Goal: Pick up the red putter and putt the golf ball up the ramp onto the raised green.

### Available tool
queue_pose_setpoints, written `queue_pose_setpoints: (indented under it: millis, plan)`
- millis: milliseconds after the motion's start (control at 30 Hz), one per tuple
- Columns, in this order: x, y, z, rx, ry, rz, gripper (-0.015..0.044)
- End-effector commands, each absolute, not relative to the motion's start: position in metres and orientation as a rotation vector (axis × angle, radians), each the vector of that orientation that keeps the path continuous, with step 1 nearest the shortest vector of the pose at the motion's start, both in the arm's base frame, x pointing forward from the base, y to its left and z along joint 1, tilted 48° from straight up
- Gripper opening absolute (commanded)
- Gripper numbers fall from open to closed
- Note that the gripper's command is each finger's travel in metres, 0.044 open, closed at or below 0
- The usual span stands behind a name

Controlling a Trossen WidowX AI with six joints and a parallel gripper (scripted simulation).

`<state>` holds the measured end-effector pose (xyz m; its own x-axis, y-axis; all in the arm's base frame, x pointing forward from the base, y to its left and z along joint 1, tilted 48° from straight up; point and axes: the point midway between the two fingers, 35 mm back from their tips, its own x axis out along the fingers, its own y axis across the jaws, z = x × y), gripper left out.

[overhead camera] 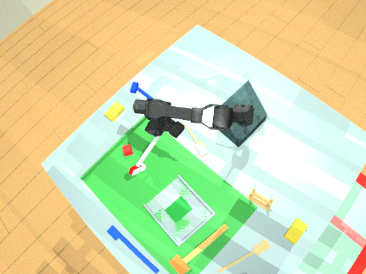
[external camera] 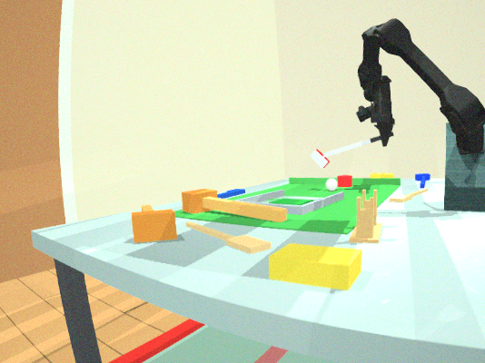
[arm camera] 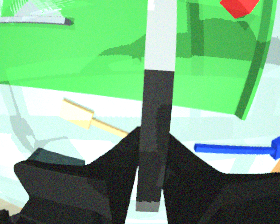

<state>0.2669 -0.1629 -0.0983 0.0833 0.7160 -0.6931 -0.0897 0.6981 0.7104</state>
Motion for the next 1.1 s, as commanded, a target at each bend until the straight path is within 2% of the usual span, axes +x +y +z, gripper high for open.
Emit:
queue_pose_setpoints:
  millis: [0, 267, 1067]
  plan:
    - [0.258, -0.176, -0.116, 0.640, 1.399, 0.595, 0.0000]
    - [0.245, -0.186, -0.136, 0.715, 1.437, 0.543, 0.0000]
    - [0.249, -0.147, -0.173, 0.716, 1.435, 0.545, 0.0000]
